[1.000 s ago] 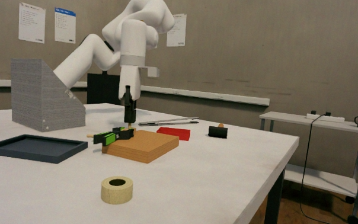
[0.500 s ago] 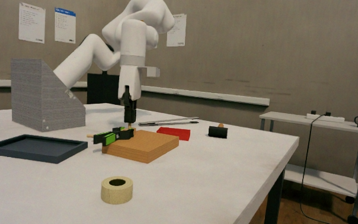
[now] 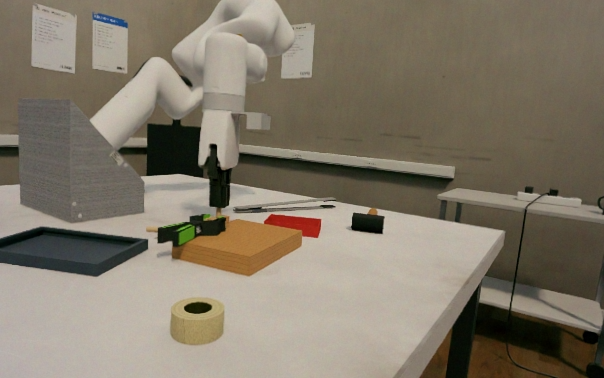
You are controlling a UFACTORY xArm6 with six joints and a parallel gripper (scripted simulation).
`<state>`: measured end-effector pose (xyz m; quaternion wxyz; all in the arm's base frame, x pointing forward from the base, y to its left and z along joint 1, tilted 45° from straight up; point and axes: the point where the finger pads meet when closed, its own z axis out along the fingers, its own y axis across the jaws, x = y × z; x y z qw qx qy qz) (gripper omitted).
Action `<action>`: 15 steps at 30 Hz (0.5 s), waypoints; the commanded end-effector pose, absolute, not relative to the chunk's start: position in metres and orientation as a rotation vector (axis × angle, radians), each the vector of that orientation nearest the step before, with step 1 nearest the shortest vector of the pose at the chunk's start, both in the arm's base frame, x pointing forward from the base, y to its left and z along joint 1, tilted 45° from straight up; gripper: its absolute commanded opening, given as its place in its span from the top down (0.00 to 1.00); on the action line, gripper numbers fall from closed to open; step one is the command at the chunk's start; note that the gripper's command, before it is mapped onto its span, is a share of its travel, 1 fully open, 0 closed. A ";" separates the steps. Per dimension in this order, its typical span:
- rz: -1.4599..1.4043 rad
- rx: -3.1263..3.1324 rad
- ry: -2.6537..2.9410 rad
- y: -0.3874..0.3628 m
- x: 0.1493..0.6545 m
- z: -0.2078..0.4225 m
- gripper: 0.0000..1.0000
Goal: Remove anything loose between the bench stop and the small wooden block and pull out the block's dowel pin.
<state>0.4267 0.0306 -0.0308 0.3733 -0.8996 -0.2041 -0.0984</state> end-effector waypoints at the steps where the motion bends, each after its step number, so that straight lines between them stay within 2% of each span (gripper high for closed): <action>1: -0.250 -2.308 -0.510 0.030 0.428 -0.030 1.00; 15: -0.237 -2.313 -0.479 0.030 0.428 -0.030 1.00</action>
